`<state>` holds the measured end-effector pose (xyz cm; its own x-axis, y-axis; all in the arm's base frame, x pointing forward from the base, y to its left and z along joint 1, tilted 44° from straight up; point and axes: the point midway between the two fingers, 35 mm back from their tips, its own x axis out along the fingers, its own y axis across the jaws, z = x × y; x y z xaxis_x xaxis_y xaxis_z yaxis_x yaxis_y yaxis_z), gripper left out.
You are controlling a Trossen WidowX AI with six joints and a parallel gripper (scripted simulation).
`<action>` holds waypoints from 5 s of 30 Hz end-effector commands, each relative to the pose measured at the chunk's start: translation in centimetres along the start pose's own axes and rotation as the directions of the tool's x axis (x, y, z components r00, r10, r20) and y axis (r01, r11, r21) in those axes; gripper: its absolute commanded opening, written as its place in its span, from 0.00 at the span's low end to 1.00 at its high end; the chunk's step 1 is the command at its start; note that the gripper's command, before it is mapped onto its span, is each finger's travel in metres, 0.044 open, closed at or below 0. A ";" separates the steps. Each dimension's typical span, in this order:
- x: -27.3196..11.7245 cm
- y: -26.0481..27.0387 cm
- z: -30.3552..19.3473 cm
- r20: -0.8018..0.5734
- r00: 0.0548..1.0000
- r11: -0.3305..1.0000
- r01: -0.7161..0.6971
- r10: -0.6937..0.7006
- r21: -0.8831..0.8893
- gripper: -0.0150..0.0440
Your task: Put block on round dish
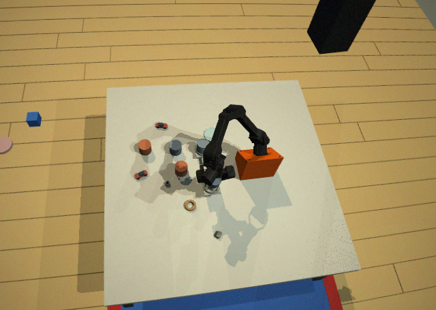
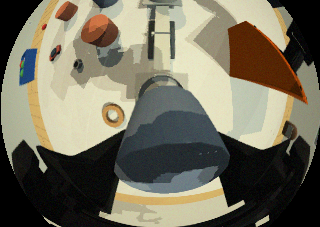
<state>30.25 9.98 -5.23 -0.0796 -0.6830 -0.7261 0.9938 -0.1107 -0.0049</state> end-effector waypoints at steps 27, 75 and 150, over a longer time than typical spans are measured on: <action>5.9 -3.3 -7.3 -0.019 1.000 1.000 -0.008 0.008 0.005 0.25; 14.3 -5.2 -10.1 -0.020 1.000 1.000 -0.009 0.009 0.014 0.65; 4.2 -0.7 -2.5 -0.027 0.999 -0.243 -0.018 0.035 -0.970 0.69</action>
<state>29.33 9.45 -10.63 -0.0410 -0.6629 -0.7476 -0.0632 0.7484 -0.6602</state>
